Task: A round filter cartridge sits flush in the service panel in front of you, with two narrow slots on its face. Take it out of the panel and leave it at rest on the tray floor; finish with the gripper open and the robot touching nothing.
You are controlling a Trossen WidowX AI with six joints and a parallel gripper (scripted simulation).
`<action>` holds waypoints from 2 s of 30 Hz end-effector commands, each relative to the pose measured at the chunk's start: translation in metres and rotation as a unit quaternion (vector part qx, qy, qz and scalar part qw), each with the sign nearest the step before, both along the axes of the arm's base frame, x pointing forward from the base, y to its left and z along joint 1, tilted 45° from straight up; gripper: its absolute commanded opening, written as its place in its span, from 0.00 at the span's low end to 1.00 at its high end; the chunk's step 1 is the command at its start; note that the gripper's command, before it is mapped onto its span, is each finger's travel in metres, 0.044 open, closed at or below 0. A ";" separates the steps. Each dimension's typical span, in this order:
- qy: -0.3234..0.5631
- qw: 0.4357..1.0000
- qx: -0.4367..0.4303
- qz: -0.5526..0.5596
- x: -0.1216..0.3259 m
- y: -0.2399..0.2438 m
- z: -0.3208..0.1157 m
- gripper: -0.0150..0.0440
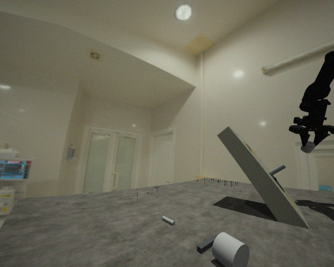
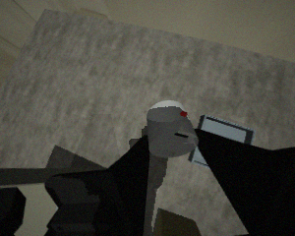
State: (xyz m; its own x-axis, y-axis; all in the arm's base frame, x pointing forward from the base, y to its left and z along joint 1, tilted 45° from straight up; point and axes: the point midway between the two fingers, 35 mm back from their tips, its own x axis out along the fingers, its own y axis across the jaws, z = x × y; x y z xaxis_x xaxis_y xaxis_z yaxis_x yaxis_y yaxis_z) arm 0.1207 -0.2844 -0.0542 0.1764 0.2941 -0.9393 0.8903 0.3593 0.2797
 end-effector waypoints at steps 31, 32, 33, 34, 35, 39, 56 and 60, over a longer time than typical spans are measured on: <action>0.228 0.945 -0.019 -0.232 -0.179 0.073 -0.109 0.25; 0.228 0.945 -0.019 -0.232 -0.179 0.074 -0.110 0.25; 0.228 0.945 -0.019 -0.232 -0.179 0.075 -0.112 0.25; 0.228 0.945 -0.019 -0.232 -0.179 0.077 -0.115 0.25; 0.228 0.945 -0.019 -0.232 -0.180 0.080 -0.119 0.25; 0.228 0.945 -0.019 -0.232 -0.182 0.093 -0.134 0.25; 0.226 0.946 -0.011 -0.232 -0.181 0.125 -0.159 0.48; 0.226 0.946 -0.011 -0.232 -0.181 0.125 -0.159 0.65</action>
